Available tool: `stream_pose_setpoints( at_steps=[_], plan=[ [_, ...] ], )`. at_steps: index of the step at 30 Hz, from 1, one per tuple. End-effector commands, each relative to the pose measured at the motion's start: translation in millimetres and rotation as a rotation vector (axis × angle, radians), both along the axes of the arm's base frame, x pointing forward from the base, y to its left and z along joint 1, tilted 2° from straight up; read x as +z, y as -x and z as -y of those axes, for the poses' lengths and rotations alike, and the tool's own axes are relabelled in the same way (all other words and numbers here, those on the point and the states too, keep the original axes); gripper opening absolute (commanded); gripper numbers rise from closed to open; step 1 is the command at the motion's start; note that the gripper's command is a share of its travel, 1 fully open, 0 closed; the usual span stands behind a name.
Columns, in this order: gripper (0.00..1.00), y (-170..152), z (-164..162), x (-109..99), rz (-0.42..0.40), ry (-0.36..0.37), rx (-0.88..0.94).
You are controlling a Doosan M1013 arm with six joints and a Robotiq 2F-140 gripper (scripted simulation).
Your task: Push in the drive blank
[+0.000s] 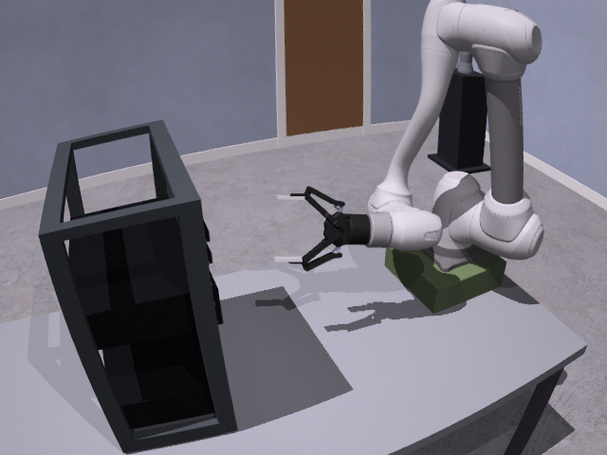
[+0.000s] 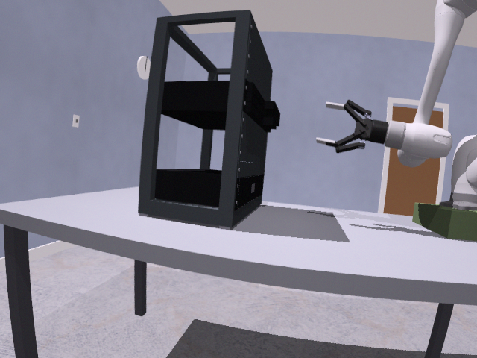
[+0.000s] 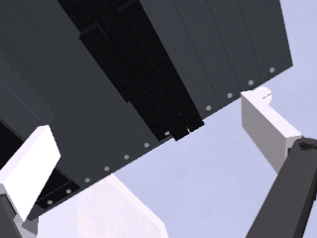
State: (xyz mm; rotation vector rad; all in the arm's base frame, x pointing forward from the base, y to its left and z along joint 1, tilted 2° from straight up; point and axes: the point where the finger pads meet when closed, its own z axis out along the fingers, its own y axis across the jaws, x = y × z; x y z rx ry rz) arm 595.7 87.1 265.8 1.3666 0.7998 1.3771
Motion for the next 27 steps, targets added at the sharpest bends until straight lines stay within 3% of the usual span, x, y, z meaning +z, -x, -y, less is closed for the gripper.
stream_pose_setpoints(
  at_steps=[1,17,27],
  plan=[
    [1.00,2,13,5,-0.034,0.062,0.042],
    [1.00,14,43,15,-0.103,0.226,0.120],
    [1.00,16,53,20,-0.125,0.278,0.151]
  ],
)
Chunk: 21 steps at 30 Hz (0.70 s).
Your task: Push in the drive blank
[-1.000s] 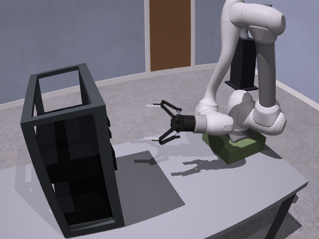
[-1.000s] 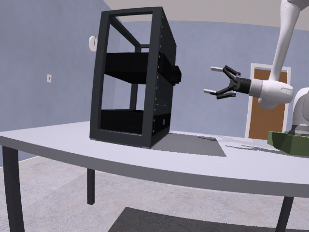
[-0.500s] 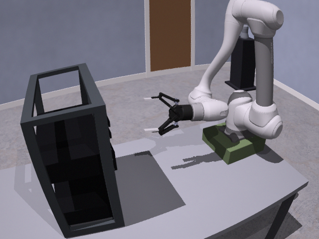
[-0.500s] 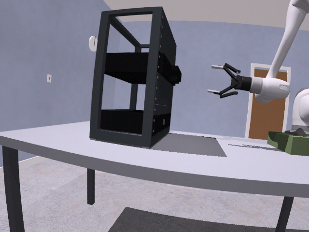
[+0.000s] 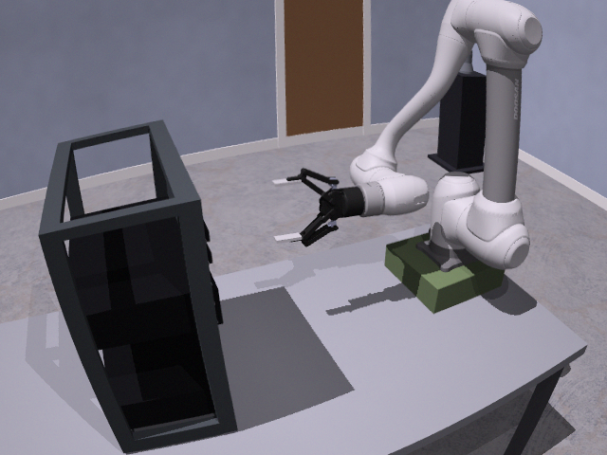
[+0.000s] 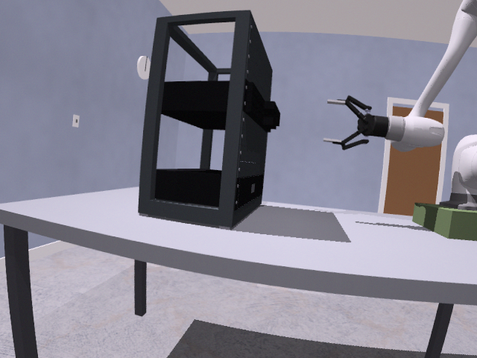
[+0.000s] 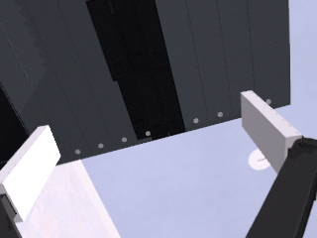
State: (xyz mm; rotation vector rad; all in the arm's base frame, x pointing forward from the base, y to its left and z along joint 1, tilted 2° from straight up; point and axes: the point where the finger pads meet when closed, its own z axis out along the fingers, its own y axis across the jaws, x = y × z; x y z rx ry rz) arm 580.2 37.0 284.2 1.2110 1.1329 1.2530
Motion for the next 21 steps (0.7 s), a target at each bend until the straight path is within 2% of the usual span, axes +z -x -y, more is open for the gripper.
stream_pose_setpoints(
  at_steps=[1,21],
  plan=[
    [1.00,1,4,2,-0.009,0.019,0.013],
    [1.00,6,15,4,-0.037,0.083,0.038]
  ],
)
